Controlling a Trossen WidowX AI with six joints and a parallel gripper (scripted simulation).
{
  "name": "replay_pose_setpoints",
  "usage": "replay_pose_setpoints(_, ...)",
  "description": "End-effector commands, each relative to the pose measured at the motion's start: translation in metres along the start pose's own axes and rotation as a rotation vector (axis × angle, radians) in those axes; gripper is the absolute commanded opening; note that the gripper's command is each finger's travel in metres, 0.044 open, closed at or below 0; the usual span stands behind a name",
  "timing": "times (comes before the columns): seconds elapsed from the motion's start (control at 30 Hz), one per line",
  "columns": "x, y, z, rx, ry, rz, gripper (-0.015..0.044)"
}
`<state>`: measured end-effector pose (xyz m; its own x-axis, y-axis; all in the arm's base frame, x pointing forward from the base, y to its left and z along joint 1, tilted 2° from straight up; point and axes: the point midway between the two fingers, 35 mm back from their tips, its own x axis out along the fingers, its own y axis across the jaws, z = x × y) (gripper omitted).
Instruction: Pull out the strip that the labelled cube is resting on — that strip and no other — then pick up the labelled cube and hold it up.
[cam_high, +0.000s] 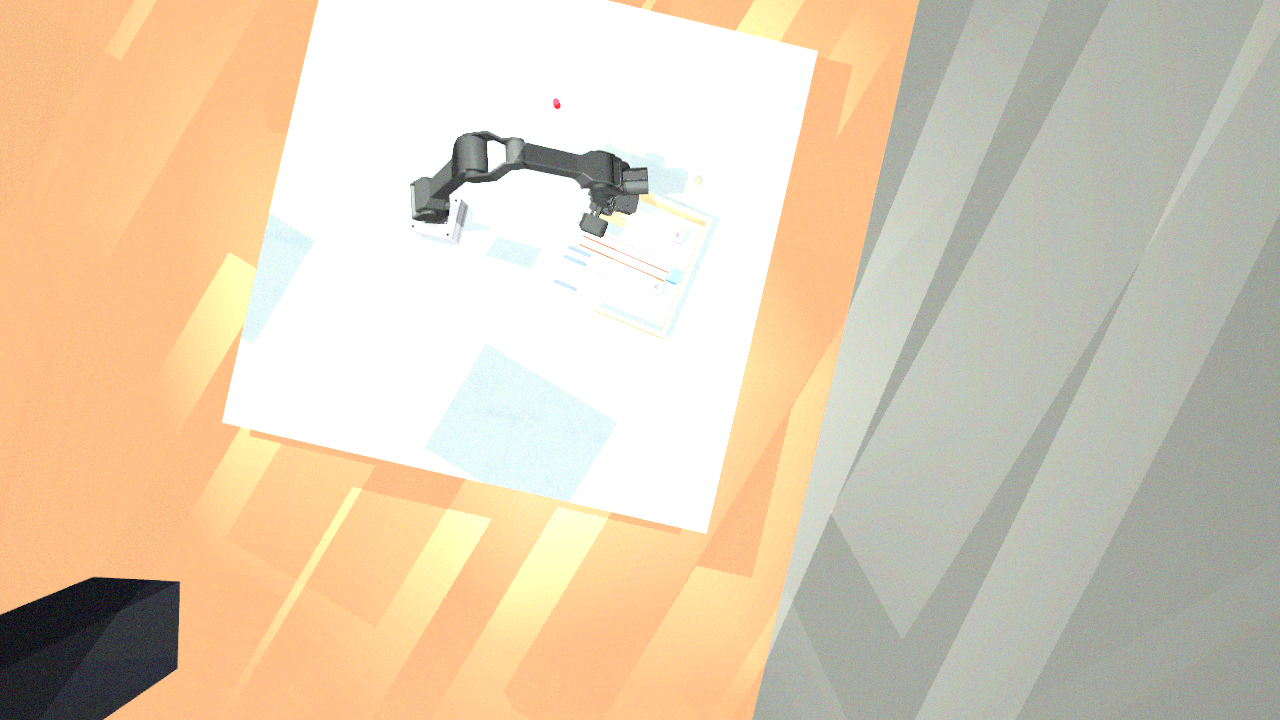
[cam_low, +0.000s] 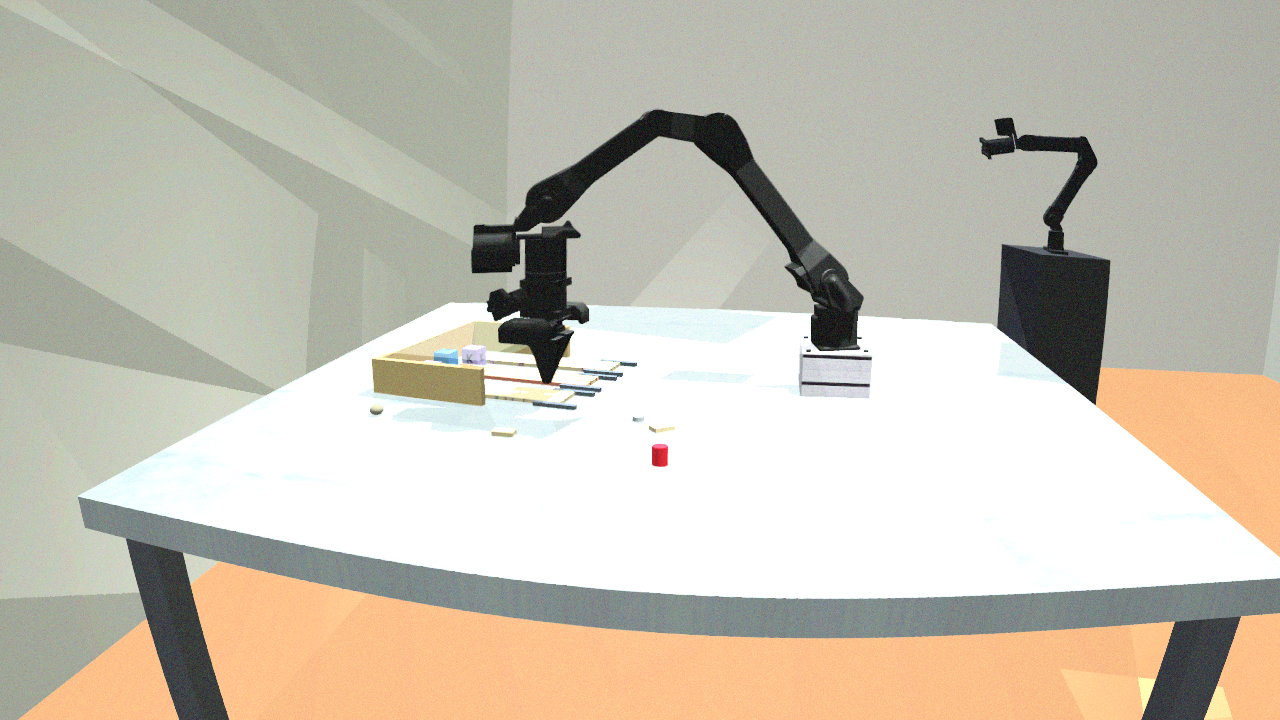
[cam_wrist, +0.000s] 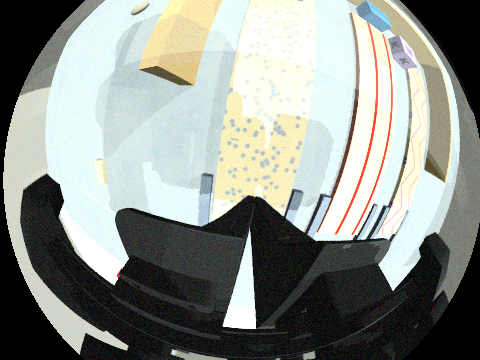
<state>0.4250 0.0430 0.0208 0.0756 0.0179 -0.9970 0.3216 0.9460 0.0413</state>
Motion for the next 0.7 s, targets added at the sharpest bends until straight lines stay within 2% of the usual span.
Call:
replay_pose_setpoints(0.0,0.007,-0.001,-0.001,0.004,0.000,-0.004,0.0000)
replay_pose_setpoints(0.67,0.018,0.000,-0.003,0.004,0.000,-0.004,0.0000)
